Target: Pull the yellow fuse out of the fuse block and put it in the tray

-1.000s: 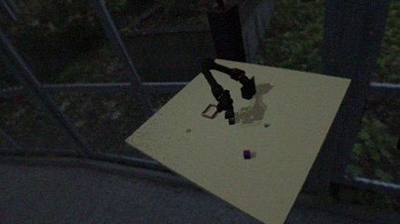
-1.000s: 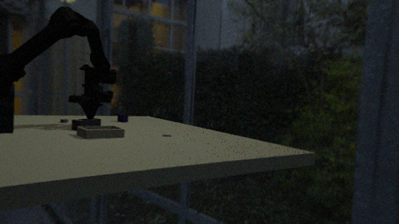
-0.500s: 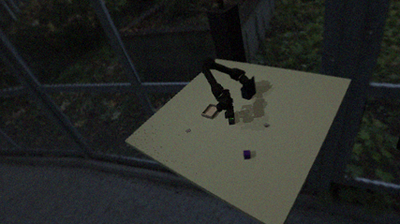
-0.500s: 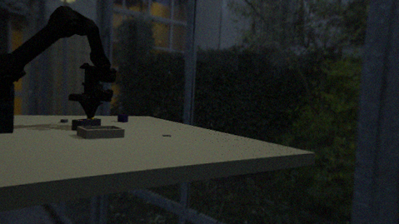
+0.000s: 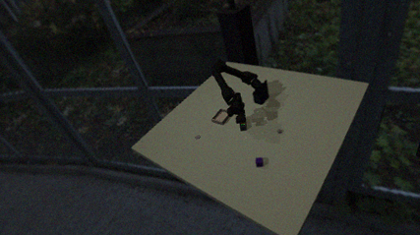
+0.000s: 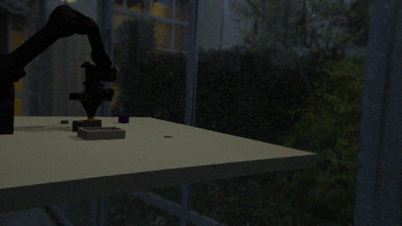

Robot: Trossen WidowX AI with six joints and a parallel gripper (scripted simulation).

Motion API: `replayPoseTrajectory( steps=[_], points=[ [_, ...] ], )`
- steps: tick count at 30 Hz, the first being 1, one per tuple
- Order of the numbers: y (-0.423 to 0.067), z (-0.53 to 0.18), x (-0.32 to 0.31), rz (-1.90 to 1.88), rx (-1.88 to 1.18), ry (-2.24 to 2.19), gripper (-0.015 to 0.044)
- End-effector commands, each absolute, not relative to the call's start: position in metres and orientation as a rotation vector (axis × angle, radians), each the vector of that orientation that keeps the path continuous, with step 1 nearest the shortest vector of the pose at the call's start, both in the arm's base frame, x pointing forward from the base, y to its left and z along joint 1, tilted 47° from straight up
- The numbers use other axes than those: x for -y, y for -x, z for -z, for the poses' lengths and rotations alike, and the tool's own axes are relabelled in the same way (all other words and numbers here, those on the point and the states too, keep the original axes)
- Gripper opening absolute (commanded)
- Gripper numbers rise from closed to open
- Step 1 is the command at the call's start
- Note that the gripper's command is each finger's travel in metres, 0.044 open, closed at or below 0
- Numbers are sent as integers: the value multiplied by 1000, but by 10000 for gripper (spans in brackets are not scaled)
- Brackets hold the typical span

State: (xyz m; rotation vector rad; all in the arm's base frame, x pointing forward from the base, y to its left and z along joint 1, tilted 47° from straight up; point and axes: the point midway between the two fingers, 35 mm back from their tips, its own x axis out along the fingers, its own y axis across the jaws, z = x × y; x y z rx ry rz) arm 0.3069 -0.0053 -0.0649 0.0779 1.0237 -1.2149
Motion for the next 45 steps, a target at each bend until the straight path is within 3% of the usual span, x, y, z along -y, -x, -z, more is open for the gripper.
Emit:
replayPoseTrajectory(
  steps=[1,45],
  points=[
    [-308,62,2,1211,-1020,-88,0],
    [-308,47,-13,1211,-1020,-84,0]
  ],
)
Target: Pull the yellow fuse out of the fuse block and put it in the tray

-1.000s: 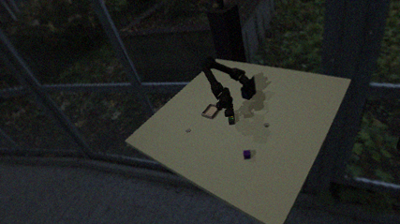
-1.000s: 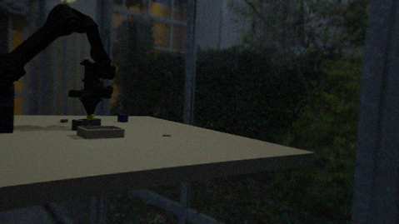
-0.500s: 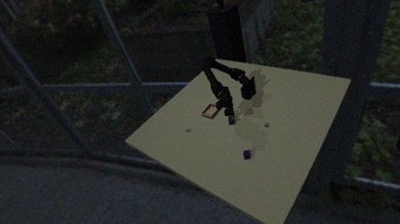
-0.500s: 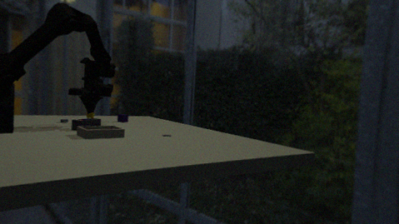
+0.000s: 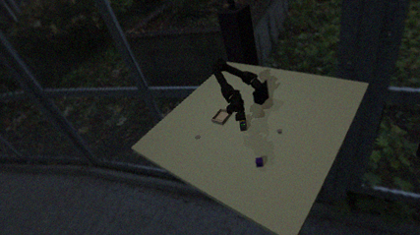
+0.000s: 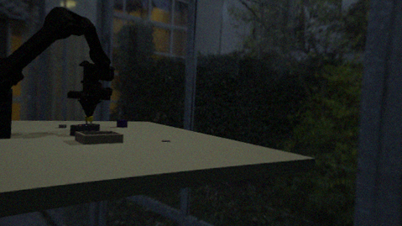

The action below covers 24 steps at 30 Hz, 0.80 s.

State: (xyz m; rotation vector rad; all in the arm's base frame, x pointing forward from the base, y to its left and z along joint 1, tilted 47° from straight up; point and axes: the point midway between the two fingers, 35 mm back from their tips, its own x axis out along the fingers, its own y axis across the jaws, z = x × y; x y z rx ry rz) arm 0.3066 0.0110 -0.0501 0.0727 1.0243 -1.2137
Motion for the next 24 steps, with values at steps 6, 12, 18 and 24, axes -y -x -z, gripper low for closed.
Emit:
replayPoseTrajectory(
  steps=[6,12,18,24],
  points=[
    [-308,43,-19,1210,-1021,-84,0],
    [-308,36,-26,1210,-1021,-85,0],
    [-308,33,-29,1210,-1021,-85,0],
    [-309,30,-26,1209,-1022,-86,0]
  ],
)
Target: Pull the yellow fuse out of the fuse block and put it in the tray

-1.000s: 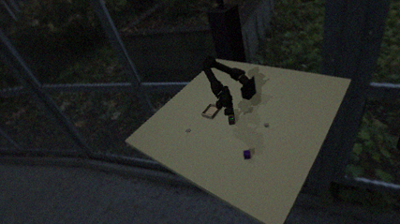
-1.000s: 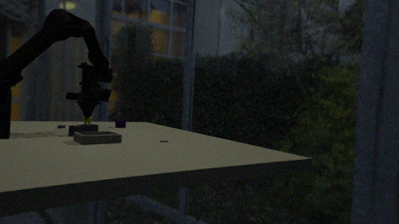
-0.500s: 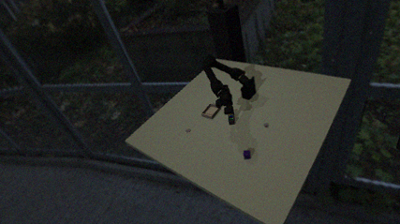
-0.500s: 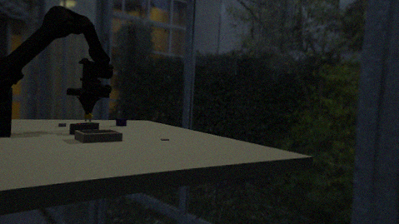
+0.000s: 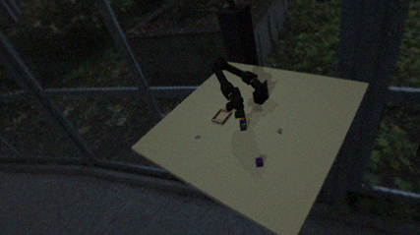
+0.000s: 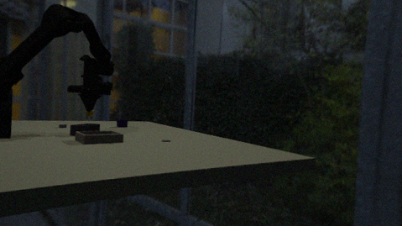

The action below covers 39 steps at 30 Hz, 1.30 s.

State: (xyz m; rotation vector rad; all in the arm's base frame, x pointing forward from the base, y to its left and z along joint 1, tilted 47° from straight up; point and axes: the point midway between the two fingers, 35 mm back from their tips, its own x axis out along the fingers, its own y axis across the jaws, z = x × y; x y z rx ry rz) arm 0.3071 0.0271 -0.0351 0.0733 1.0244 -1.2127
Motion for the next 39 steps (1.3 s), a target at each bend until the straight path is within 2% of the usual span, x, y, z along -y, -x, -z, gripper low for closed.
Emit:
replayPoseTrajectory(
  steps=[1,15,30,39],
  points=[
    [-311,26,-23,1208,-1024,-87,0],
    [-321,-43,39,1196,-1032,-96,0],
    [-301,-114,108,1214,-1018,-78,0],
    [-299,-115,113,1215,-1017,-76,0]
  ],
)
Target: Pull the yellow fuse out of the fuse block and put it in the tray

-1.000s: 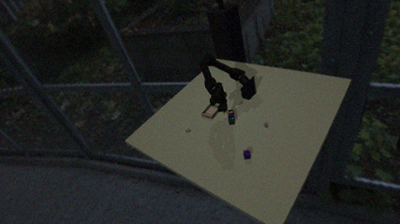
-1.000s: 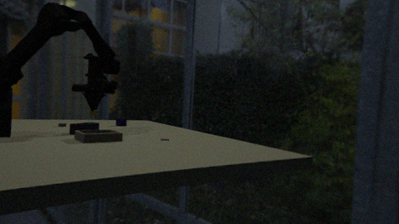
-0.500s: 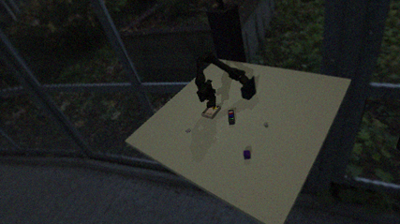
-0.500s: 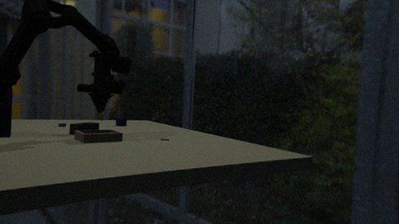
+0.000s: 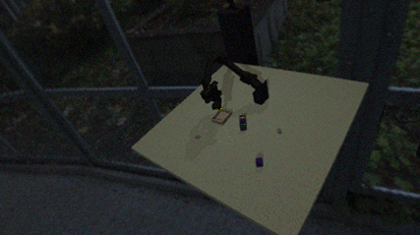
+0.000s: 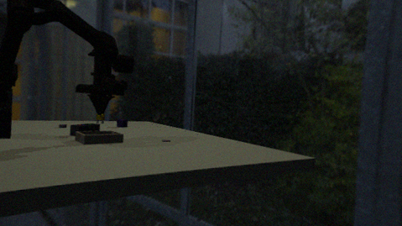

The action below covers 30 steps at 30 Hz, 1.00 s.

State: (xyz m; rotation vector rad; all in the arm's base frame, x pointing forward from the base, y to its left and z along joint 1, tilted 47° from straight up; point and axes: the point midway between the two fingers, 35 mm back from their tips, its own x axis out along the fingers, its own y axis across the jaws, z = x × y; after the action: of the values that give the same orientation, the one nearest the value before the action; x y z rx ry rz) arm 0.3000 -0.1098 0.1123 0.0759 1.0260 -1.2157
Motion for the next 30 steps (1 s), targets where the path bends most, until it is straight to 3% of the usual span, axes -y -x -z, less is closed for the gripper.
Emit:
replayPoseTrajectory(
  steps=[1,25,30],
  points=[
    [-299,-114,114,1215,-1017,-77,0],
    [-298,-90,140,1216,-1015,-75,0],
    [-299,-93,138,1217,-1012,-82,131]
  ],
)
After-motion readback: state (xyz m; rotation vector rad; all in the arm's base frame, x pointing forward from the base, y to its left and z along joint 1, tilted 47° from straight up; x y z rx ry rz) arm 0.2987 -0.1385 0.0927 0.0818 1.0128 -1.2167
